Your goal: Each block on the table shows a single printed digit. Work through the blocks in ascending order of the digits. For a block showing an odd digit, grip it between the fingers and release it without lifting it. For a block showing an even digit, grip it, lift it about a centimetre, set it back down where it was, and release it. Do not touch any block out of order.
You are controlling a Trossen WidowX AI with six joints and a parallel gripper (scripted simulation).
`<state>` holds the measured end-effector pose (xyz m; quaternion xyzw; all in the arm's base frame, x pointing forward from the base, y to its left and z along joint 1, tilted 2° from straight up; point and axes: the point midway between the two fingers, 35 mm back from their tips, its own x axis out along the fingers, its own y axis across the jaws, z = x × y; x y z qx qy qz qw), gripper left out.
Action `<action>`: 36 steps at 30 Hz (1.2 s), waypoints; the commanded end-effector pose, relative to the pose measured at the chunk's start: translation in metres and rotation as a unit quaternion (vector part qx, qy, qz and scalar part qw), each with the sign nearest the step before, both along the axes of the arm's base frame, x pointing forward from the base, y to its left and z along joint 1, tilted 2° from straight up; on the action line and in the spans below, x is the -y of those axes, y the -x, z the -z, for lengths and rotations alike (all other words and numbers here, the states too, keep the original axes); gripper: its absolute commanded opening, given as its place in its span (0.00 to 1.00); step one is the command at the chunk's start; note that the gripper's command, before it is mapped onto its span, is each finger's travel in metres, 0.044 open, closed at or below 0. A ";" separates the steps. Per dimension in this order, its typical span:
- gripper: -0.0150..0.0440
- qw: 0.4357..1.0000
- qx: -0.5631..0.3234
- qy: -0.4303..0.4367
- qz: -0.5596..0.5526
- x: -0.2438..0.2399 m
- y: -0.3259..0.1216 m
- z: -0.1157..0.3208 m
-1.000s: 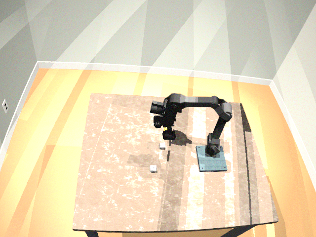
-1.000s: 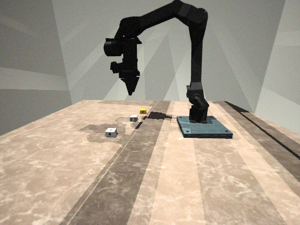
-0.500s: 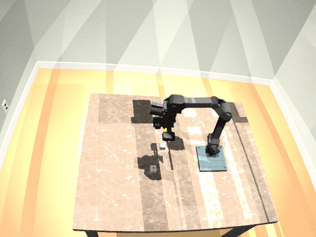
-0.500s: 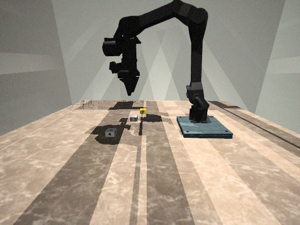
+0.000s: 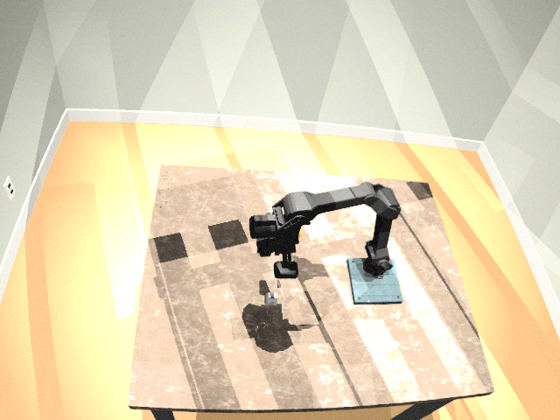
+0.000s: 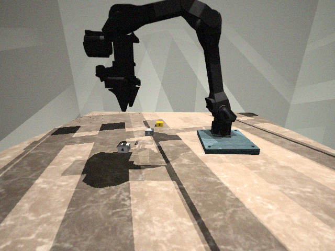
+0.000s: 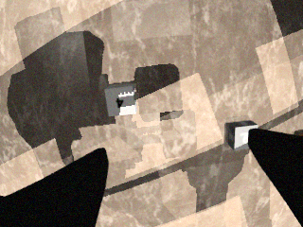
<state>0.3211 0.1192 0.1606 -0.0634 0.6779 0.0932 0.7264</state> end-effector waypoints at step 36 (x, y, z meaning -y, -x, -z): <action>0.93 1.000 -0.009 0.014 0.013 0.151 0.010 0.007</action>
